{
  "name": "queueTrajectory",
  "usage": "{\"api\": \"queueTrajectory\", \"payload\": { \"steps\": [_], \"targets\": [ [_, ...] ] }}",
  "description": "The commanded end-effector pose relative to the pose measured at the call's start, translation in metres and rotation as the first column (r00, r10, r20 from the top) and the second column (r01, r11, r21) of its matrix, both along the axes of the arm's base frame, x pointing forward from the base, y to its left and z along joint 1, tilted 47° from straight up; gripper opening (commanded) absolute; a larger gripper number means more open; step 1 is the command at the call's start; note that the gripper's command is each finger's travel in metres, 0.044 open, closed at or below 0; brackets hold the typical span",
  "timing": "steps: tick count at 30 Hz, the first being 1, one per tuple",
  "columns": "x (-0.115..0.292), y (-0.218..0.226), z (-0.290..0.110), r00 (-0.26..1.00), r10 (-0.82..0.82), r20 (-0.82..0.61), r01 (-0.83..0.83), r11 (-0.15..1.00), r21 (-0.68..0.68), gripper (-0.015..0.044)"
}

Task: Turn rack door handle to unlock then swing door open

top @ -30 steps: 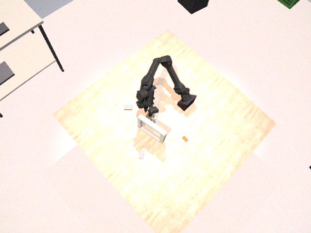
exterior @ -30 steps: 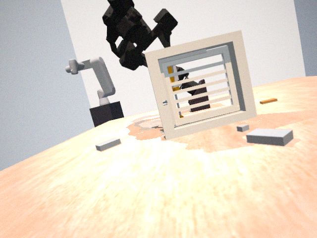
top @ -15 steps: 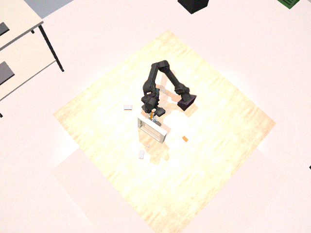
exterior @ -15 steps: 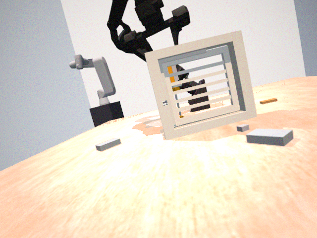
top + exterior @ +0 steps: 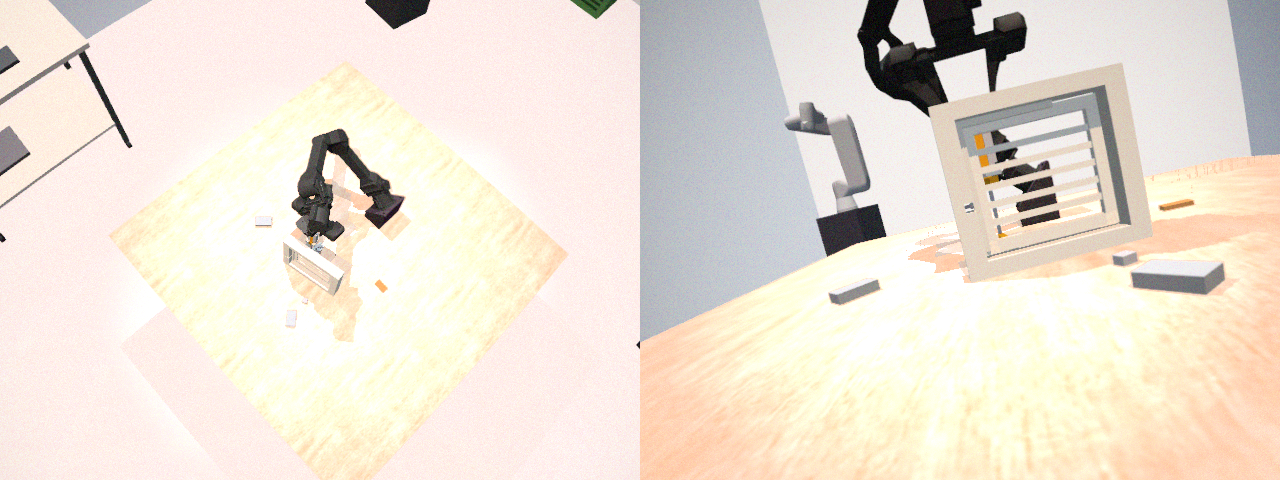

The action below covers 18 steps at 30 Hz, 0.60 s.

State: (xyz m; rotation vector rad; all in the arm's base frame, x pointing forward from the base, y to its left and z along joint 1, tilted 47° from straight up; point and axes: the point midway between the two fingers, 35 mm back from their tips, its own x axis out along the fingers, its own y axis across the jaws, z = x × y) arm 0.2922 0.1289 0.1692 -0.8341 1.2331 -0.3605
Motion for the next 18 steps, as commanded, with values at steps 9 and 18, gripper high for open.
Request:
{"api": "queueTrajectory", "payload": {
  "steps": [9,18],
  "targets": [
    [0.007,-0.013,-0.012,0.998,-0.012,-0.055,0.01,0.999,-0.03,0.0285],
    [0.01,-0.023,-0.022,0.995,-0.023,-0.098,0.018,0.999,-0.045,0.0285]
  ]
}}
